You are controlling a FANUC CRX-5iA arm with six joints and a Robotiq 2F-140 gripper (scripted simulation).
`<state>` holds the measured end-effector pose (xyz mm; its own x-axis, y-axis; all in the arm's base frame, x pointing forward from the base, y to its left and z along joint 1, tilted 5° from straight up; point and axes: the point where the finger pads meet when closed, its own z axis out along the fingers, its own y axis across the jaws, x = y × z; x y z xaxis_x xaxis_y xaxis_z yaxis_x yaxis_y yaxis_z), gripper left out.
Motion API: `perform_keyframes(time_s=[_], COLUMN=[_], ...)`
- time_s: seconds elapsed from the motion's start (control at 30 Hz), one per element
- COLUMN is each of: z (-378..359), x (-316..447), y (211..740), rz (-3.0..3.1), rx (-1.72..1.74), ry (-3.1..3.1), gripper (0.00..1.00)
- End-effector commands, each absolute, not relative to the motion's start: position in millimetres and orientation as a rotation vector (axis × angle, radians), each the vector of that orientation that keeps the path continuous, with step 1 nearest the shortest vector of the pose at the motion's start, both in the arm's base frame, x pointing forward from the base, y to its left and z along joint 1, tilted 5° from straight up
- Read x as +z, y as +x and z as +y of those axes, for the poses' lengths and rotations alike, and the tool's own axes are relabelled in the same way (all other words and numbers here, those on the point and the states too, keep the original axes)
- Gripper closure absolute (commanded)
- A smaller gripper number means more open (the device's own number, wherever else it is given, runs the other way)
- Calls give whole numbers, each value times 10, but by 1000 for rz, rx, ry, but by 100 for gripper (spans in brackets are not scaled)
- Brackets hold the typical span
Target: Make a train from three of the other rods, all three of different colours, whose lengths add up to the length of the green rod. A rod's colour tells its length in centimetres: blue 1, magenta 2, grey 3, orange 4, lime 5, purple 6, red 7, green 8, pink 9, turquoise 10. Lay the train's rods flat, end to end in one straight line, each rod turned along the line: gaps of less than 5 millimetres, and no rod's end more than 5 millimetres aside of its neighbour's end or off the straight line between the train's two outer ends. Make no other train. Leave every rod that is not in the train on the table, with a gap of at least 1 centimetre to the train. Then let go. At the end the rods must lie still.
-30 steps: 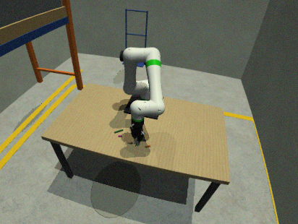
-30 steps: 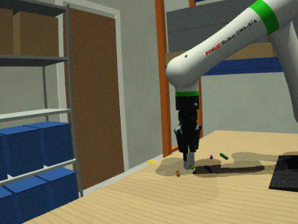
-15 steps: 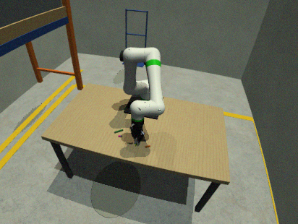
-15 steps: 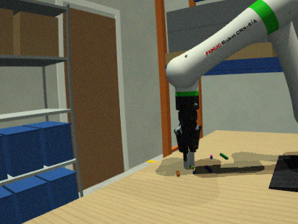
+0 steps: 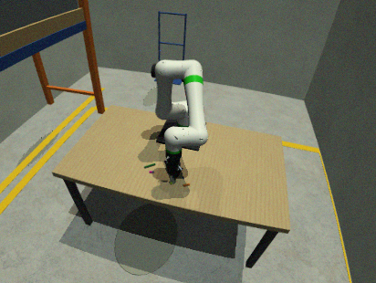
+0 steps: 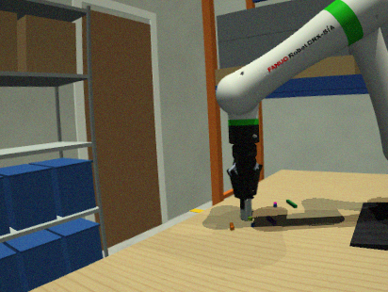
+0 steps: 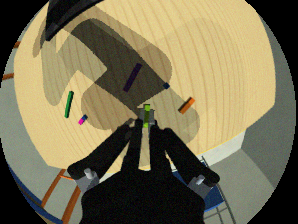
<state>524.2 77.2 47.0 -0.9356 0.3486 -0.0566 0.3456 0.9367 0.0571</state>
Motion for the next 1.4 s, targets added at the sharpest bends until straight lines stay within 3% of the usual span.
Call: perform_keyframes(time_s=[0.0,0.77,1.37], z=[772,771,739], x=[471,507,1433], y=[5243,5241,5173], rz=[3026,3026,3026], rx=[71,71,71], ry=[543,543,543], gripper=[97,97,97])
